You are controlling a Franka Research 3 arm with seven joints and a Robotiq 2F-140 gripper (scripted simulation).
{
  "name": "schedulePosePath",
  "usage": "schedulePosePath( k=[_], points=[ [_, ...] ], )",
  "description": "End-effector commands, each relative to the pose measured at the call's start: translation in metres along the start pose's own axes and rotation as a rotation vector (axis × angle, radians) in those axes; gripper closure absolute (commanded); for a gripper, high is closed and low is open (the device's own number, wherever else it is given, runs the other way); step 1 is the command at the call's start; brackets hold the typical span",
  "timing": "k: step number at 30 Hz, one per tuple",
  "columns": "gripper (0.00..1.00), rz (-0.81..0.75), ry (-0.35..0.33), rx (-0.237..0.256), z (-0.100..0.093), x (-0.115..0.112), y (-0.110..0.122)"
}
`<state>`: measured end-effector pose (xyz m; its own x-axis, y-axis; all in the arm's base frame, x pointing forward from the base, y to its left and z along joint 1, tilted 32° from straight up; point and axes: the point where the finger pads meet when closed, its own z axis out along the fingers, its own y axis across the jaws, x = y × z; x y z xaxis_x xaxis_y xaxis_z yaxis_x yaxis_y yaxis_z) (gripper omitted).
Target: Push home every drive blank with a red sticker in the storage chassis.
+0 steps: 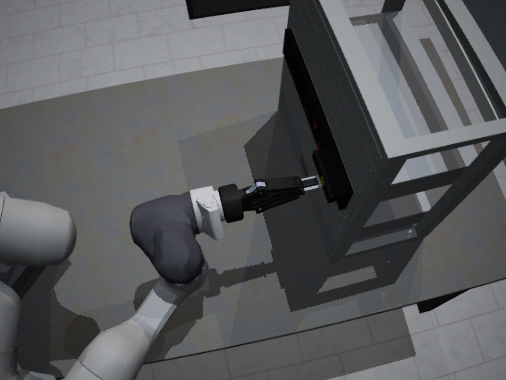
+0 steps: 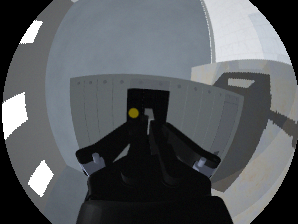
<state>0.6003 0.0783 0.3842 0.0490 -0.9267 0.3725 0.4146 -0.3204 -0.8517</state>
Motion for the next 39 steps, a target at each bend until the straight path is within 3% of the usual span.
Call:
schedulePosePath(
  k=[1, 39],
  points=[
    [1.00, -0.008, 0.007, -0.006, 0.0025, 0.0038, 0.0036],
    [1.00, -0.008, 0.007, -0.006, 0.0085, 0.0046, 0.0047]
  ],
)
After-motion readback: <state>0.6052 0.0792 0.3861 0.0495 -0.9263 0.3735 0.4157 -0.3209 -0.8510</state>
